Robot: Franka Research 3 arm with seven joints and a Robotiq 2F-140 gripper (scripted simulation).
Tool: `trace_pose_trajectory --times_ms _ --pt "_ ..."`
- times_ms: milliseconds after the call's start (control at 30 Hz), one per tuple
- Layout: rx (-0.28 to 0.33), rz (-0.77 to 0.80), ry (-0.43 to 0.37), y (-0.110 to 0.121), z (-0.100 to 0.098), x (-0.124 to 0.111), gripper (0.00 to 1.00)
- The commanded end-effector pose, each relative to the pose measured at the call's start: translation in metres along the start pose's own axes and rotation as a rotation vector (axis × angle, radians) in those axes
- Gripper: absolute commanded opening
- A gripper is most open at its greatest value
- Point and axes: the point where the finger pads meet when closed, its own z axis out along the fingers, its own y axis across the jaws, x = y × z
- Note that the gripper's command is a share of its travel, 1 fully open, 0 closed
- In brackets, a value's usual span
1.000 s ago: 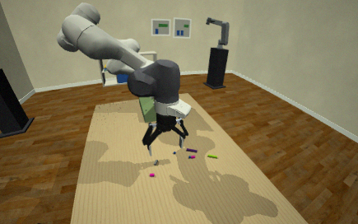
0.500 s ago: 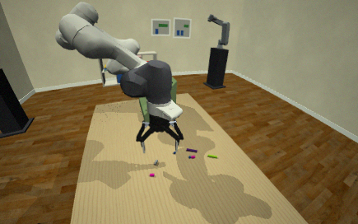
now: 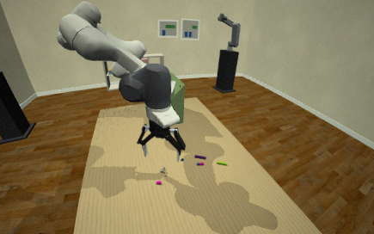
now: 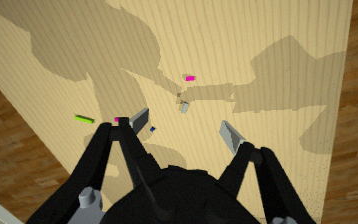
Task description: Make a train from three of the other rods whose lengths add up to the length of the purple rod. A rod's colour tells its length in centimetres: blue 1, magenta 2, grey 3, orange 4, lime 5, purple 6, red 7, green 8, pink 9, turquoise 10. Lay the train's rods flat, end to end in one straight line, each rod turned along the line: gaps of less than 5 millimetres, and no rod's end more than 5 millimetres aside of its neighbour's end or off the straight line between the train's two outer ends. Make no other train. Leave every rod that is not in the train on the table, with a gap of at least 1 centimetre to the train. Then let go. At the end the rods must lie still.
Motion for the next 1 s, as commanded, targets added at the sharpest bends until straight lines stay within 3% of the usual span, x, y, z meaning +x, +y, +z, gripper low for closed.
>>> trace_pose_trajectory --times_ms 0,33,967 --pt "0.008 0.137 0.01 0.0011 -0.0001 -0.0003 1.0" --pt "0.008 0.137 0.01 0.0011 -0.0001 -0.0003 0.15" --pt "0.008 0.137 0.01 0.0011 -0.0001 -0.0003 0.15"
